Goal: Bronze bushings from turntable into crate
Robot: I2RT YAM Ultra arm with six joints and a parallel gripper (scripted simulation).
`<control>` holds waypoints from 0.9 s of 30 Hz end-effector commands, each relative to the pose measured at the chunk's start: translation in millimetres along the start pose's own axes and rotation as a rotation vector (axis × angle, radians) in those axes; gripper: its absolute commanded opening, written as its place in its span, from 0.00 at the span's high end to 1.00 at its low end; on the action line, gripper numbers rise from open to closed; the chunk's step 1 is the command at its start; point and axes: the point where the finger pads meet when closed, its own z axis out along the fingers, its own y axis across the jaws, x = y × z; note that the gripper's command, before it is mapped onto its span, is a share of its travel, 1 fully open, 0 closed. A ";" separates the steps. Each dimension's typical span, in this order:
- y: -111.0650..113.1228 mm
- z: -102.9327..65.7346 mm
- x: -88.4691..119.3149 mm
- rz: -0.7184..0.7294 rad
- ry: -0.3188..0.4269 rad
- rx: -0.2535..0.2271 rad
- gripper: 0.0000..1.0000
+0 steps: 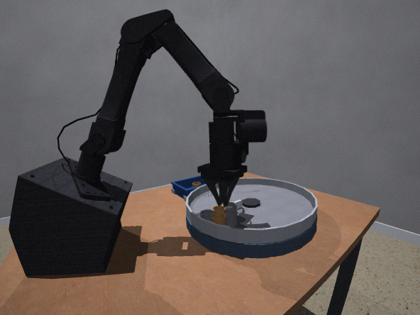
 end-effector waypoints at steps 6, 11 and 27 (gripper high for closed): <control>-9.5 -9.9 -10.8 -0.014 -0.033 0.022 0.85; -9.5 -9.9 -10.8 -0.014 -0.033 0.022 0.85; -12.9 -10.5 -8.1 -0.010 -0.032 0.027 0.85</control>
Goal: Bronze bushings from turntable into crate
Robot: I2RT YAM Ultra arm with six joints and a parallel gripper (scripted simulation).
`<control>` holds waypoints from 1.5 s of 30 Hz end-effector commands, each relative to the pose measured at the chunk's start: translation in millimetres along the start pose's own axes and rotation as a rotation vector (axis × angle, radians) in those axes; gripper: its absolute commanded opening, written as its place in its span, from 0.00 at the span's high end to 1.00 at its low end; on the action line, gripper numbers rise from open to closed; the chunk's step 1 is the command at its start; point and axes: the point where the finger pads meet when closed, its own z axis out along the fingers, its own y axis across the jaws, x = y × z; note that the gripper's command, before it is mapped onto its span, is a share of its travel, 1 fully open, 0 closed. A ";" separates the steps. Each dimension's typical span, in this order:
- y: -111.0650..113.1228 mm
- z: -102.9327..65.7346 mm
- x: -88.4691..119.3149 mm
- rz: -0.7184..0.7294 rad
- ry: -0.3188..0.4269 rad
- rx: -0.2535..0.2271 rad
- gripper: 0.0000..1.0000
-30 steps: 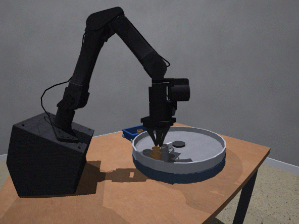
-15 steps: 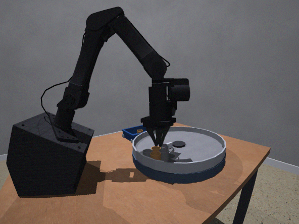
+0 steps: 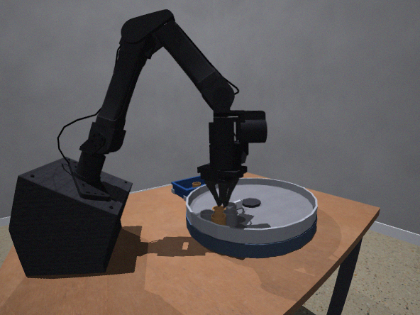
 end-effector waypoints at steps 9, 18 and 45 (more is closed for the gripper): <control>-12.5 -11.3 -10.1 -0.009 -0.034 0.030 0.85; -12.5 -11.3 -10.1 -0.009 -0.034 0.030 0.85; -16.0 -13.8 -9.9 -0.006 -0.037 0.039 0.85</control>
